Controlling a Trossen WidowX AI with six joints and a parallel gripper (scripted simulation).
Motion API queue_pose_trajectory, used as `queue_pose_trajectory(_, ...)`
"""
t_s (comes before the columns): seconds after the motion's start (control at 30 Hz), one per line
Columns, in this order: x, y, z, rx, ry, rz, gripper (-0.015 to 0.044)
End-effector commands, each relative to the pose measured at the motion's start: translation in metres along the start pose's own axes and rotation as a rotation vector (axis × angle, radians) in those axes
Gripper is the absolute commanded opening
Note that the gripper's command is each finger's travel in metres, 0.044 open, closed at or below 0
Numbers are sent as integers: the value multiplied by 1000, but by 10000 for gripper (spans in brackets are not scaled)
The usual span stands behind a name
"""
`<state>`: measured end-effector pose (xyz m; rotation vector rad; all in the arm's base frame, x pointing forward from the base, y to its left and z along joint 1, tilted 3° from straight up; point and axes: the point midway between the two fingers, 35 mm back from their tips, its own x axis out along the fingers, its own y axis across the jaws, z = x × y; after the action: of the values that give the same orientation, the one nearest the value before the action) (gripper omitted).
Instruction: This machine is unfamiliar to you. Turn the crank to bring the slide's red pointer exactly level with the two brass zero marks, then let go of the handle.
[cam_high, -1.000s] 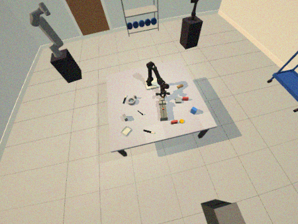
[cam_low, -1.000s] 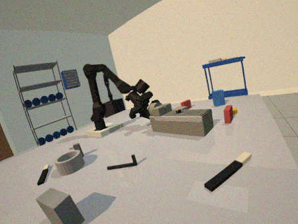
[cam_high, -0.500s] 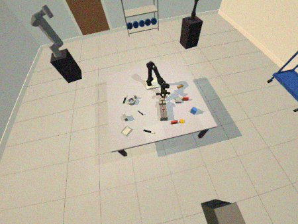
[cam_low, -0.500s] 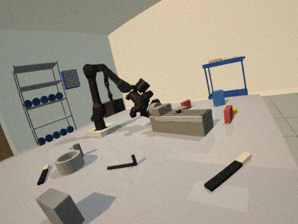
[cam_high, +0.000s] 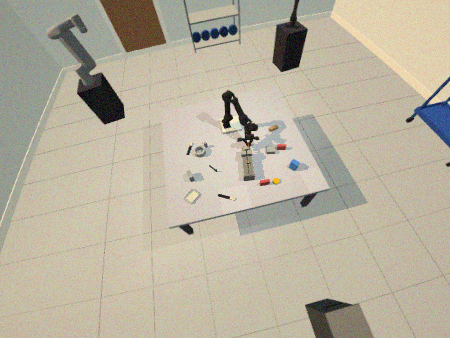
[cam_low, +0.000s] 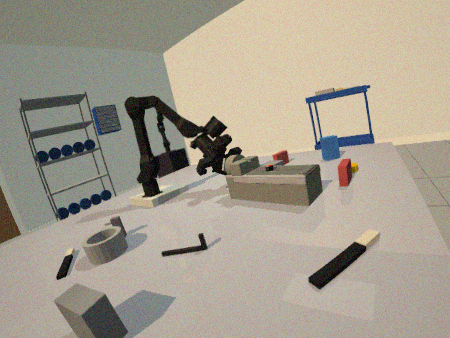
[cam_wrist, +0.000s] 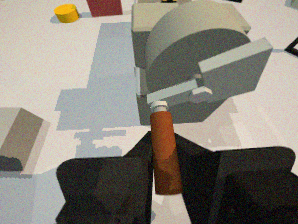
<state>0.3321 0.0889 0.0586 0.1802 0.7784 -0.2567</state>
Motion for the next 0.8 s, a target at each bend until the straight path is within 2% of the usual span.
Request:
queue_pose_trajectory(0.0, -6, 4, 6, 3, -14, 11, 0)
queue_pose_trajectory(0.77, -25, -3, 24, 3, -14, 11, 0)
